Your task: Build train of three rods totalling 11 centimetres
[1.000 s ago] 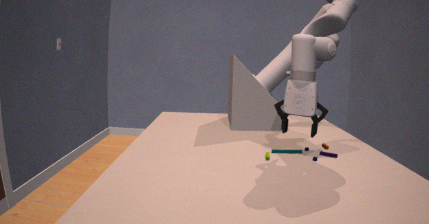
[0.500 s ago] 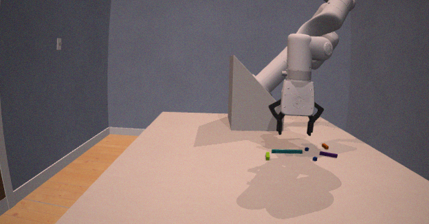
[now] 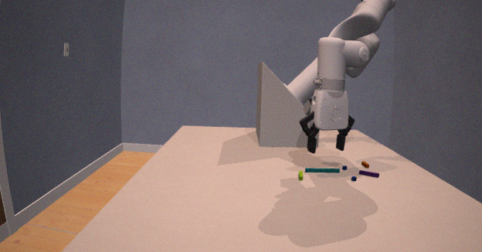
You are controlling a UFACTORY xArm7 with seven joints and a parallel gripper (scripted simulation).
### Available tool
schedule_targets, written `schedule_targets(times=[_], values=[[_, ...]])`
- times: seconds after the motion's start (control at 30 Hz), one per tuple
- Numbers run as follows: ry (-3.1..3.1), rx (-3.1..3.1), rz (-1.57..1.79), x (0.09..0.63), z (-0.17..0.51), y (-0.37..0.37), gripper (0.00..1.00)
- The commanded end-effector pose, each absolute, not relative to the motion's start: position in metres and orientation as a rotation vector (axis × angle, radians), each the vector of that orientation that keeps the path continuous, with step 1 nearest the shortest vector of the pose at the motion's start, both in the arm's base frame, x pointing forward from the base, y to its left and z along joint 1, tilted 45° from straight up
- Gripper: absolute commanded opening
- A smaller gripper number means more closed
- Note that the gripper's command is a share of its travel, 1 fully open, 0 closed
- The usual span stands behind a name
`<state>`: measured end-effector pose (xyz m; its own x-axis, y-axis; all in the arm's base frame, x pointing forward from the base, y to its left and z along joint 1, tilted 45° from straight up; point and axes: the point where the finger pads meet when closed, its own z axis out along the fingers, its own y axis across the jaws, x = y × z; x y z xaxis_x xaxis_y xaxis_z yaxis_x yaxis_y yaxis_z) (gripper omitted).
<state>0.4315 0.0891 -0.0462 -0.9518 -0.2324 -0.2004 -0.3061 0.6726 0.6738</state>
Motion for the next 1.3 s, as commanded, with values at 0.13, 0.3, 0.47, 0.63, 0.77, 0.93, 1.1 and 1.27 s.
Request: schedule_targets(times=[0.13, 0.3, 0.47, 0.63, 0.77, 0.93, 1.1, 1.27], values=[[2.621, -0.756, 1.087, 0.432, -0.0511, 0.0817, 1.0], [2.531, -0.914, 1.05, 0.4315, -0.0539, 0.0787, 1.0], [2.48, -0.997, 1.029, 0.4312, -0.0555, 0.077, 1.0], [2.465, -1.018, 1.023, 0.4311, -0.0559, 0.0766, 1.0], [2.46, -1.026, 1.02, 0.4311, -0.0561, 0.0764, 1.0], [2.46, -1.027, 1.02, 0.4311, -0.0561, 0.0764, 1.0], [2.46, -1.027, 1.02, 0.4311, -0.0561, 0.0764, 1.0], [2.46, -1.027, 1.02, 0.4311, -0.0561, 0.0764, 1.0]])
